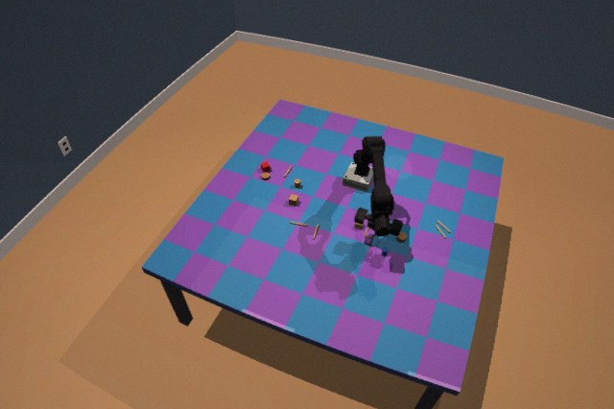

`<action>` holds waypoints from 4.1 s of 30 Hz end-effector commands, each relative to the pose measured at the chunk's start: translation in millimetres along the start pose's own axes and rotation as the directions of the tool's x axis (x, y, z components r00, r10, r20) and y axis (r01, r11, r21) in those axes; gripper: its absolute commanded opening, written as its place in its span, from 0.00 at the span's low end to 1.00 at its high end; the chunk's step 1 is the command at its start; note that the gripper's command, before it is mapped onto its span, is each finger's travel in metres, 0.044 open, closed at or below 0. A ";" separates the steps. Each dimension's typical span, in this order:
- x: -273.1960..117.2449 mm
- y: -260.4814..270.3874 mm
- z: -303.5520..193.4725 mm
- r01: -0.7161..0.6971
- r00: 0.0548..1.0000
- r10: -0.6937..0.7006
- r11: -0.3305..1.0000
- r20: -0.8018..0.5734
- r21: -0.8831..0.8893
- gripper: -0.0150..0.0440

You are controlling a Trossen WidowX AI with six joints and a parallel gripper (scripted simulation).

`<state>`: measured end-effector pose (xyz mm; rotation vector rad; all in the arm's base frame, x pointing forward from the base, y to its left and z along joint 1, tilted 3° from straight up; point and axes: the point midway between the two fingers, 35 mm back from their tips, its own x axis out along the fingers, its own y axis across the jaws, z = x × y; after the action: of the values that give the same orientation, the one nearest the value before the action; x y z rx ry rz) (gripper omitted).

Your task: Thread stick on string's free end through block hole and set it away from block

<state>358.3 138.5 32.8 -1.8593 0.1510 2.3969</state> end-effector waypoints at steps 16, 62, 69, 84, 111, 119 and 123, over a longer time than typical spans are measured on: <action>-8.5 4.4 -24.5 0.003 0.999 -0.003 1.000 -0.049 -0.011 0.25; -23.4 22.1 -77.9 0.002 0.989 -0.006 1.000 -0.145 -0.028 0.25; -25.4 25.6 -85.6 0.000 0.987 -0.005 1.000 -0.160 -0.028 0.25; -29.7 33.8 -101.7 -0.004 0.982 -0.002 1.000 -0.191 -0.030 0.25; -37.6 50.8 -128.9 -0.017 0.968 0.007 0.999 -0.250 -0.036 0.25; -37.8 52.9 -131.3 -0.018 0.967 0.008 0.999 -0.256 -0.036 0.25; -34.3 55.5 -131.6 -0.018 0.967 0.008 0.999 -0.256 -0.036 0.25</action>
<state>485.5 67.4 36.3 -2.1794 0.1353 2.1677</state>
